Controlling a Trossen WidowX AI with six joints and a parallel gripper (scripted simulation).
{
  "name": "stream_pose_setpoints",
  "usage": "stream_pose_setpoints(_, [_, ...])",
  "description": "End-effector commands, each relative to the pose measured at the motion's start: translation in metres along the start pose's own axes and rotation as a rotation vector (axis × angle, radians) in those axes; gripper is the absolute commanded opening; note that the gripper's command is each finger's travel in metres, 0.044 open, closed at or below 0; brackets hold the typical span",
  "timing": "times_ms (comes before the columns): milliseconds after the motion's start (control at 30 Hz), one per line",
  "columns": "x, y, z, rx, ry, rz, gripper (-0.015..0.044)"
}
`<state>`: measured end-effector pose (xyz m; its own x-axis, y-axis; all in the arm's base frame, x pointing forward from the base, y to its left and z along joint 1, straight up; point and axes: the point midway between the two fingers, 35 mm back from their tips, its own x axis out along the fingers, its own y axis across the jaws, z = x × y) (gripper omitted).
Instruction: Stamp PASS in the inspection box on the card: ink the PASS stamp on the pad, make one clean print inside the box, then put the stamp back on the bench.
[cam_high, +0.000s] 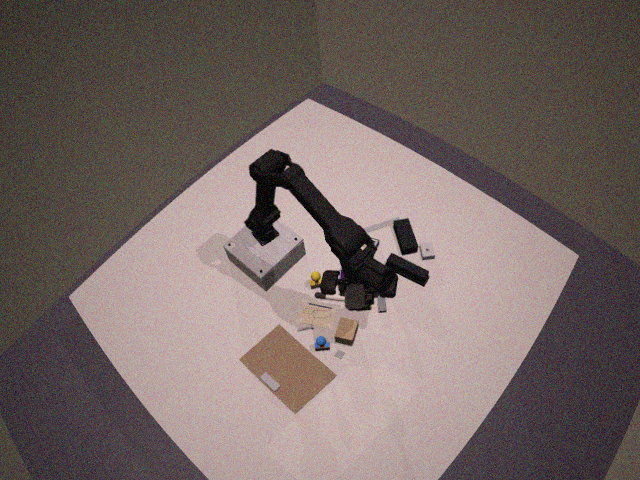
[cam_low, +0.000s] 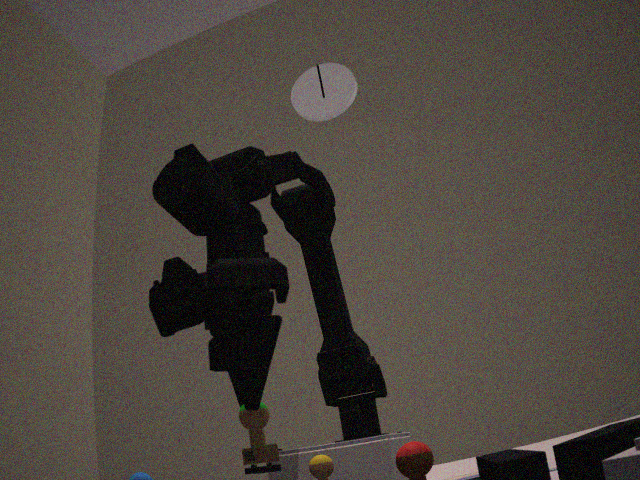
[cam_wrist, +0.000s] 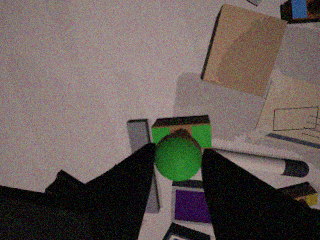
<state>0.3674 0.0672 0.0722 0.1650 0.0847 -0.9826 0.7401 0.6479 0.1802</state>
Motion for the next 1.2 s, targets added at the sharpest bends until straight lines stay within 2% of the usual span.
stream_pose_setpoints(0, [0.008, -0.002, 0.0, 0.004, -0.001, -0.007, 0.0])
stream_pose_setpoints(1033, [0.055, -0.011, -0.002, 0.005, 0.0, -0.007, 0.0])
stream_pose_setpoints(1167, [0.051, -0.009, -0.002, 0.0, 0.0, -0.003, 0.0105])
